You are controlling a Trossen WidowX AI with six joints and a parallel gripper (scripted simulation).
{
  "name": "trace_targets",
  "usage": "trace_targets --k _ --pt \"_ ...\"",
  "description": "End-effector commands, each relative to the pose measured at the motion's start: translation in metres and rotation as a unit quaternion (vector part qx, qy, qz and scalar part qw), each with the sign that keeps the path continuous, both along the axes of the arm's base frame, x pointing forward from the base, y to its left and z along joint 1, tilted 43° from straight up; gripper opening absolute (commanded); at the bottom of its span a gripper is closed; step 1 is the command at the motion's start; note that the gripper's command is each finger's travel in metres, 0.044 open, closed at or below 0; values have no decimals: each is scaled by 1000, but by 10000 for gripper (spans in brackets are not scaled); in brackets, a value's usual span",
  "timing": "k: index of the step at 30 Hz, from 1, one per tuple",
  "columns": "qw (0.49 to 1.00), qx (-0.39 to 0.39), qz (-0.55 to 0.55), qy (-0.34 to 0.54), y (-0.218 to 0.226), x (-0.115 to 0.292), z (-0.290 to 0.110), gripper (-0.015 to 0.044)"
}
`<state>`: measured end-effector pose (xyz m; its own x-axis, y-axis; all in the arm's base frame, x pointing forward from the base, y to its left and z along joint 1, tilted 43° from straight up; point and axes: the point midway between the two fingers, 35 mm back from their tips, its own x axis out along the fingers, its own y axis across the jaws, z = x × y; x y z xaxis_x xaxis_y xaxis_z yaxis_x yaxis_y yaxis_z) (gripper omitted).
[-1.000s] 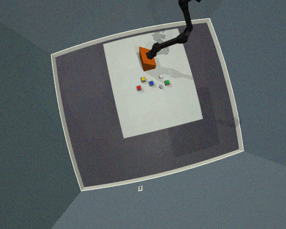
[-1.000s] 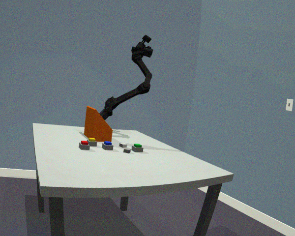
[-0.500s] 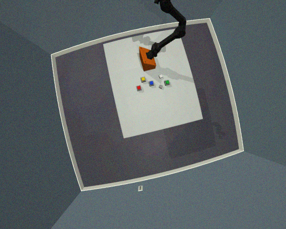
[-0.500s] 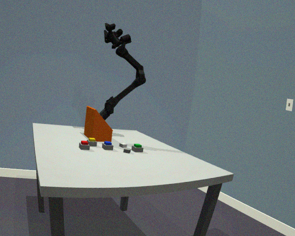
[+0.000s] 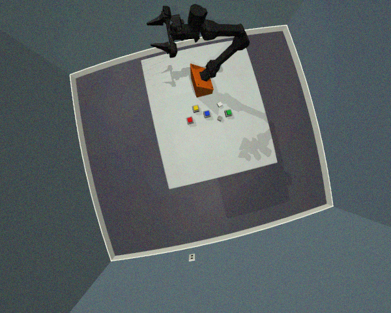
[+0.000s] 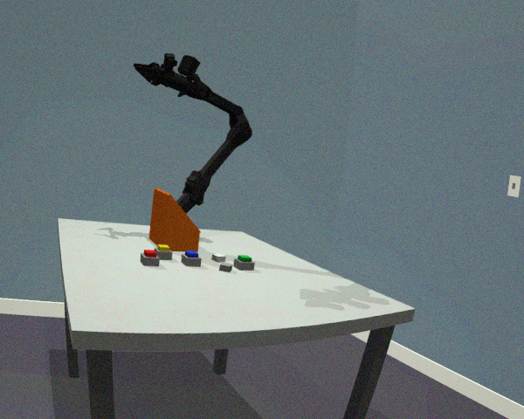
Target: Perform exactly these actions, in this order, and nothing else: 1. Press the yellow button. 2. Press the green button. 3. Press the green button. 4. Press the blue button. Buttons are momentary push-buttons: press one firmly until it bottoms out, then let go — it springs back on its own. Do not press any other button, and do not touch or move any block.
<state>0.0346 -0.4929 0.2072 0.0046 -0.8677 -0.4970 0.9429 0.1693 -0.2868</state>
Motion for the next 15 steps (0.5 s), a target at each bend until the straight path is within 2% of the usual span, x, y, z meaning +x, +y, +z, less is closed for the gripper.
trace_targets --k 1,8,12,15 --pt "991 96 89 26 23 45 -59 400" --pt "917 281 275 71 107 124 -161 400" --pt "838 384 377 91 177 153 -206 400" --pt "761 459 448 100 237 165 -232 400"
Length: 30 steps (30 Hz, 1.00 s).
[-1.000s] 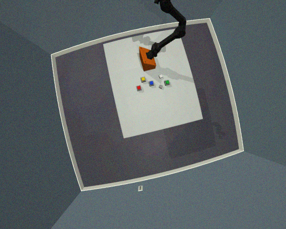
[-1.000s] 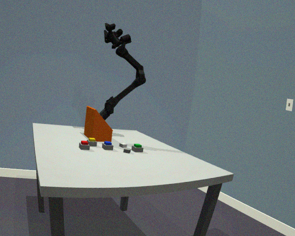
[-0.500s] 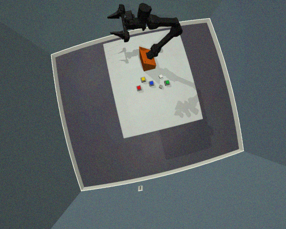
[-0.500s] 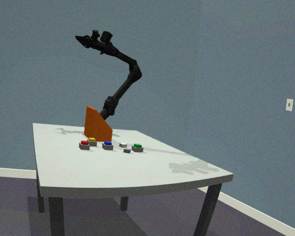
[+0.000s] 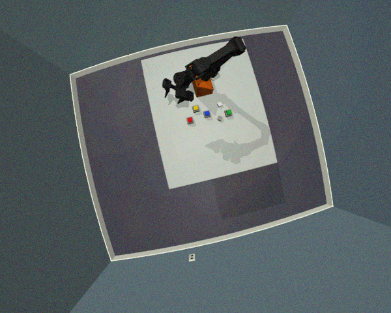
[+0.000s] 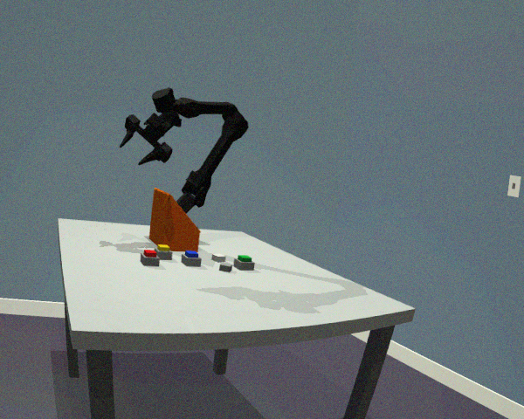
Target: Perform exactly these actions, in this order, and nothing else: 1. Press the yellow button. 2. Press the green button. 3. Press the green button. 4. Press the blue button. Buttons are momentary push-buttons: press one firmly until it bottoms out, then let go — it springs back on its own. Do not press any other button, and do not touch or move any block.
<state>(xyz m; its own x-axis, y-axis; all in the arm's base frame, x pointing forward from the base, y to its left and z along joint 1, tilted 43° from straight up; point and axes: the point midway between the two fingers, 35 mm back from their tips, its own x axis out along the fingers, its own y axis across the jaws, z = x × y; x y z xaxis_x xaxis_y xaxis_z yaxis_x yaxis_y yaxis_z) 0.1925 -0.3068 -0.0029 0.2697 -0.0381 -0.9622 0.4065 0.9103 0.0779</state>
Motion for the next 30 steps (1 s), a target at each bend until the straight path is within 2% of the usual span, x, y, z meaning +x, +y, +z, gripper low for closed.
trace_targets --k 1,7,9,13,18,27,30 --pt "989 114 96 20 72 10 -28 400" --pt "920 310 235 53 193 1 -43 400" --pt "907 335 248 58 207 -2 -42 400" --pt "906 337 250 58 209 -2 -42 400" --pt "906 338 250 57 248 -3 -85 269" --pt "906 338 250 57 251 -3 -88 32" --pt "906 338 250 57 251 -3 -88 20"
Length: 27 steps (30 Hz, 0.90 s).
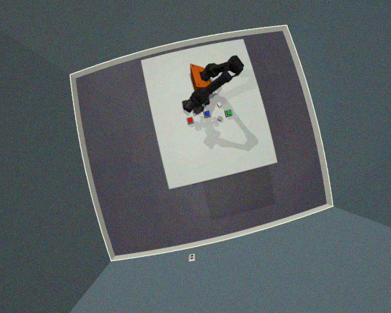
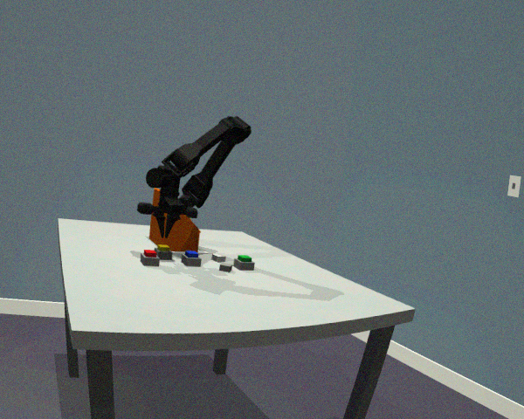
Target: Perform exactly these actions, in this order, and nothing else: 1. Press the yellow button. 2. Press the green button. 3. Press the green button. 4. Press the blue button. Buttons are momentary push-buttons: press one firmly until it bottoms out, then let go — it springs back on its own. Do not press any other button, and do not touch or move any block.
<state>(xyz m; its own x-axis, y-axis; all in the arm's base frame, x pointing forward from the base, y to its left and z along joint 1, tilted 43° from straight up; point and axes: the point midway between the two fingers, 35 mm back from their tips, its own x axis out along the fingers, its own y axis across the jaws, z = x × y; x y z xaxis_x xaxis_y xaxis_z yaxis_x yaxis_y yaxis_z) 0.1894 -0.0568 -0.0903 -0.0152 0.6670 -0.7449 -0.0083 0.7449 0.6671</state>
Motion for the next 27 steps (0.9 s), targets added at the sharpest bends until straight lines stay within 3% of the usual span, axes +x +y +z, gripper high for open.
trace_targets --k 1,27 --pt "1000 1 -3 1 1 0 0 20" --pt "1000 2 -3 1 23 0 -24 20"
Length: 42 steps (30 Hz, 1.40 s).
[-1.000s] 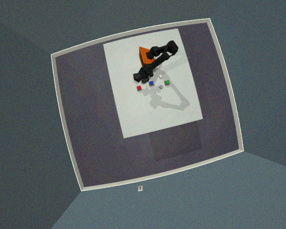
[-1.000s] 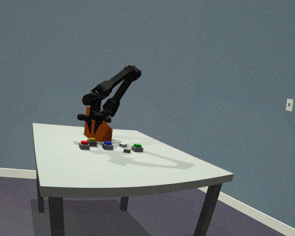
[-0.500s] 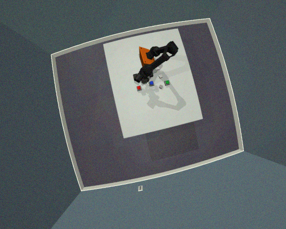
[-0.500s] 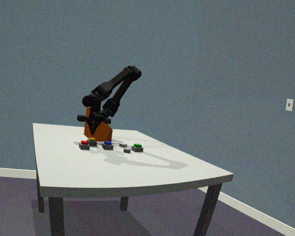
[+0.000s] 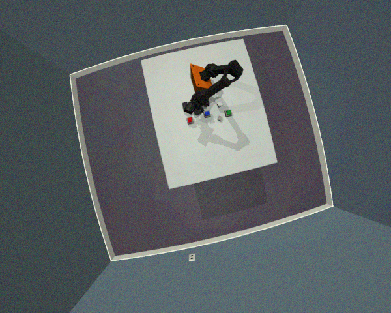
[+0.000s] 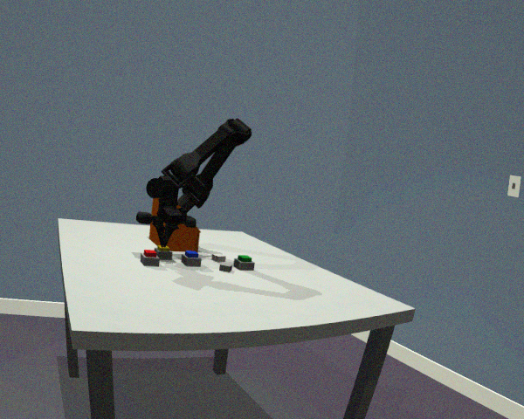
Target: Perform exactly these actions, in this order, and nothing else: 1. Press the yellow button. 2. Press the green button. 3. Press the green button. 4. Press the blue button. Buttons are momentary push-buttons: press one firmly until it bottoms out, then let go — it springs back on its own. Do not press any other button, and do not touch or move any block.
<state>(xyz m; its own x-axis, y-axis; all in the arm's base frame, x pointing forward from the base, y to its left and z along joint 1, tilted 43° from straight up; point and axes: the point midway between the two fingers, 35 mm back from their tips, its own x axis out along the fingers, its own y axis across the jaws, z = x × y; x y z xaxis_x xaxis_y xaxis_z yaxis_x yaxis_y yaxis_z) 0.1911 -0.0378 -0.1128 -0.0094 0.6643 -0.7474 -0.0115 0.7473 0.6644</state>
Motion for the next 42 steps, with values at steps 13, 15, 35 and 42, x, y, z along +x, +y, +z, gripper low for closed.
trace_targets --k 13,15,35,42 --pt "1000 4 -2 4 4 -2 -2 20" --pt "1000 4 -2 4 4 -2 -2 20" --pt "1000 2 -2 5 -60 -1 68 20" --pt "1000 -17 -7 7 -35 39 99 20"
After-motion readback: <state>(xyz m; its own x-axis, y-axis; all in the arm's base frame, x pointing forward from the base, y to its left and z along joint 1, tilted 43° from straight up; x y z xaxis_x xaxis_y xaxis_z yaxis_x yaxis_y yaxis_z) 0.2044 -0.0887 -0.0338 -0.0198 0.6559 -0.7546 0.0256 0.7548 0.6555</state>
